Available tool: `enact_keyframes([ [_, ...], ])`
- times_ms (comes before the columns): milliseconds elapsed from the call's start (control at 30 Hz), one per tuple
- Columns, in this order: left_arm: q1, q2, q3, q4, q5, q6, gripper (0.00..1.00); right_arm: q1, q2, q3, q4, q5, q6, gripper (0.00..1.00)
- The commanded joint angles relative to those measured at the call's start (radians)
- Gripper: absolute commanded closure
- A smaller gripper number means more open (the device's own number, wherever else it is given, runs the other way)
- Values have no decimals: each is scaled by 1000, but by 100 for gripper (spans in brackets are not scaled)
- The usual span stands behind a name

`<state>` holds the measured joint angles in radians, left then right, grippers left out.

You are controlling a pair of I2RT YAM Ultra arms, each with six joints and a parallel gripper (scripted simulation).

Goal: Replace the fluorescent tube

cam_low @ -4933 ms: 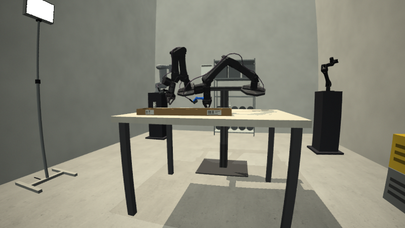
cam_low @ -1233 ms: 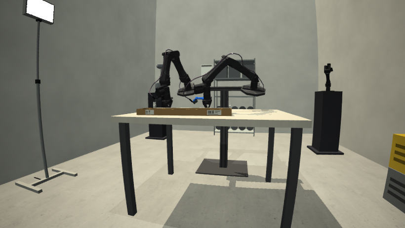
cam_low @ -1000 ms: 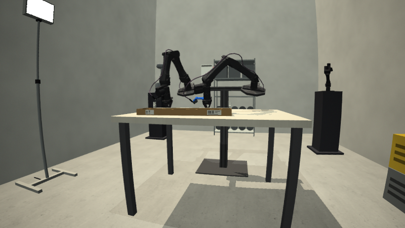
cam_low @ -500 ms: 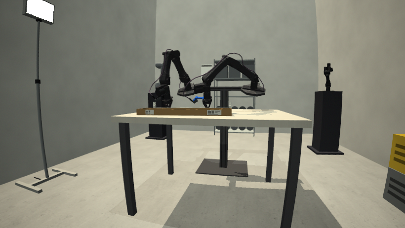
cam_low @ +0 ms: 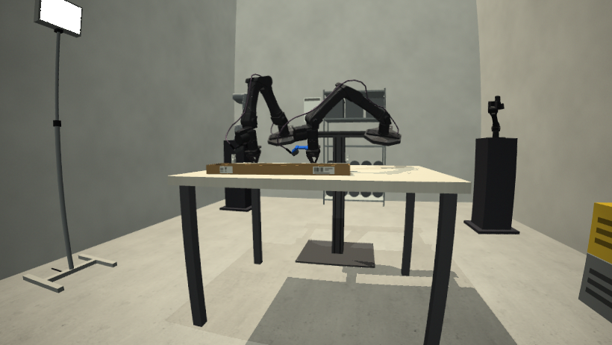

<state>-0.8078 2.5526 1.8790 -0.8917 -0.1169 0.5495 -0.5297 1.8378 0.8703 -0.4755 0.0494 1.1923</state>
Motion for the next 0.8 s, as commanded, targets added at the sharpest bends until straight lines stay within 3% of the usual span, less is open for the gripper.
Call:
enact_keyframes([
  [0,-29,-48,3,-23,10,11,89,-4,-30,29,-19,21,2,89],
  [767,-34,-61,-7,-33,11,-1,89,-3,-56,34,-42,24,3,89],
])
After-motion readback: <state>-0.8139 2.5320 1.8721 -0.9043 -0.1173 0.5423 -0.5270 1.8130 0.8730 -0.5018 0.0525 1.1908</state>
